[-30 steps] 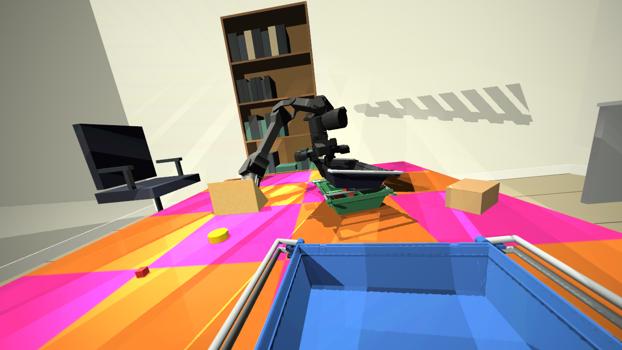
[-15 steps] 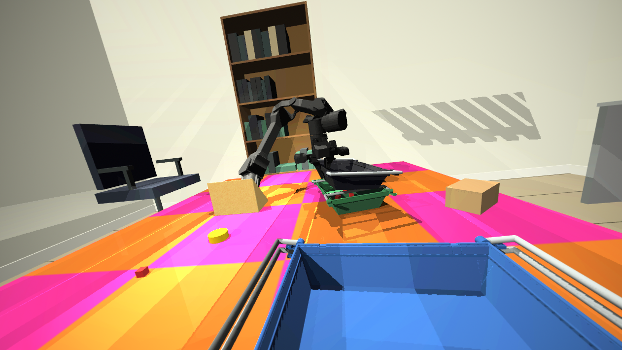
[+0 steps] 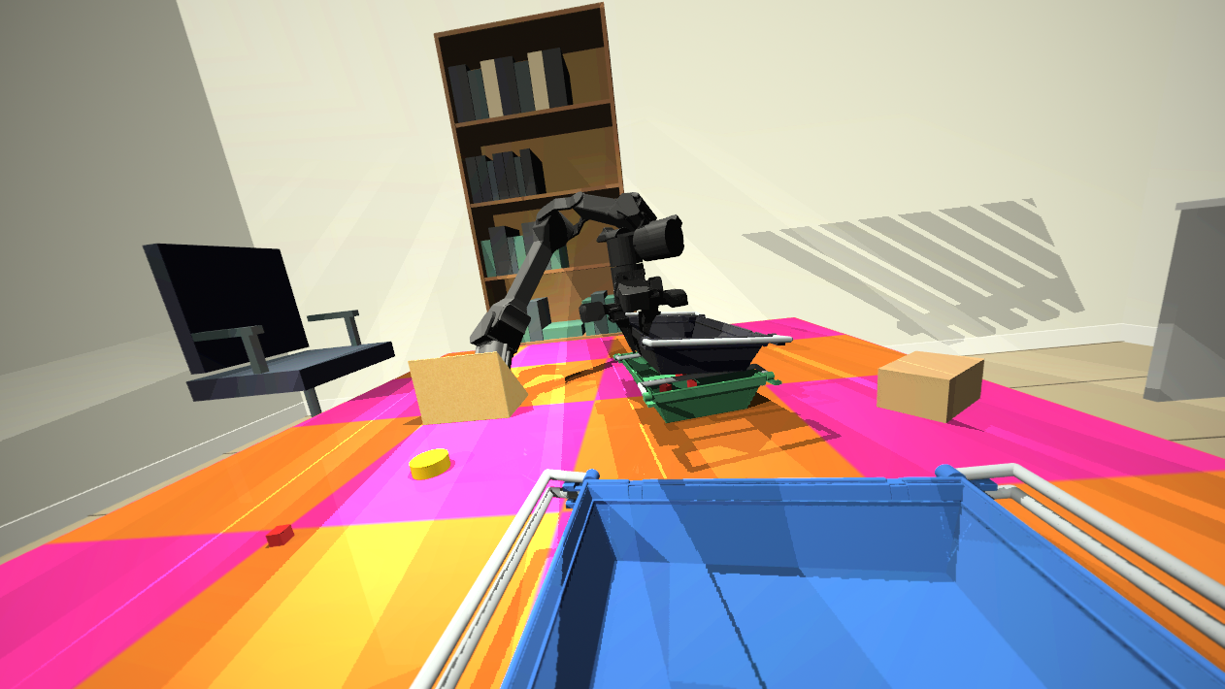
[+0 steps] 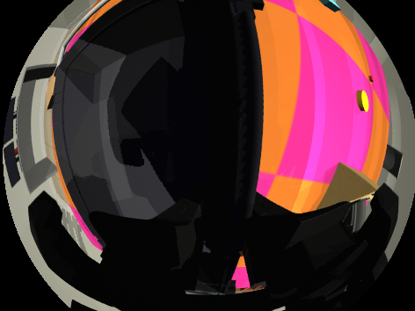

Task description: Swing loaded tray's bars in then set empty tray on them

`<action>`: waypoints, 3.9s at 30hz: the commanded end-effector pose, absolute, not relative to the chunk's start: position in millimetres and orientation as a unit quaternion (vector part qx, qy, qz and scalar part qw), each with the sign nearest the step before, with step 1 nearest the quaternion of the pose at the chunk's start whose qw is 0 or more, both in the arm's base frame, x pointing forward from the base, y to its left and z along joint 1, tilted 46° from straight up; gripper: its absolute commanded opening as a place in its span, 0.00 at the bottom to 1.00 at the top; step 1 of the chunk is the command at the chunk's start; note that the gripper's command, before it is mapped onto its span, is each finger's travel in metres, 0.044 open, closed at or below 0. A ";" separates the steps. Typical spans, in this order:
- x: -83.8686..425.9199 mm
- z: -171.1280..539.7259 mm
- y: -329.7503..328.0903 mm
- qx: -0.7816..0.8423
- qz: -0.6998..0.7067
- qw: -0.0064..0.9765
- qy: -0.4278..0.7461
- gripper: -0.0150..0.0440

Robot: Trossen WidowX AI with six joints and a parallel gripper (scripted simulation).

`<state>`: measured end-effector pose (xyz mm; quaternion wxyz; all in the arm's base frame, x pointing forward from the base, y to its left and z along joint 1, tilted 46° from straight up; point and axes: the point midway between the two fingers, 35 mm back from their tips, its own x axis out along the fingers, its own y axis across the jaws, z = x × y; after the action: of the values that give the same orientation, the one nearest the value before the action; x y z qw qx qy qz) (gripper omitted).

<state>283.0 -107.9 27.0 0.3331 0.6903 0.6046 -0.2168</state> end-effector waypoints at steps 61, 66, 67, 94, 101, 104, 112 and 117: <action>279.9 19.4 -92.9 0.681 -0.218 0.330 0.617 0.25; 279.9 19.4 -92.9 0.681 -0.218 0.330 0.617 0.25; 279.9 19.4 -92.9 0.681 -0.218 0.330 0.617 0.25; 279.9 19.4 -92.9 0.681 -0.218 0.330 0.617 0.25; 280.5 20.0 -95.1 0.684 -0.218 0.330 0.613 0.25; 279.9 19.4 -92.9 0.681 -0.218 0.330 0.617 0.25; 279.9 19.4 -92.9 0.681 -0.218 0.330 0.617 0.35; 279.9 19.4 -92.9 0.681 -0.218 0.330 0.617 0.48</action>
<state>281.5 -98.8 20.7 0.3314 0.6878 0.6078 -0.2185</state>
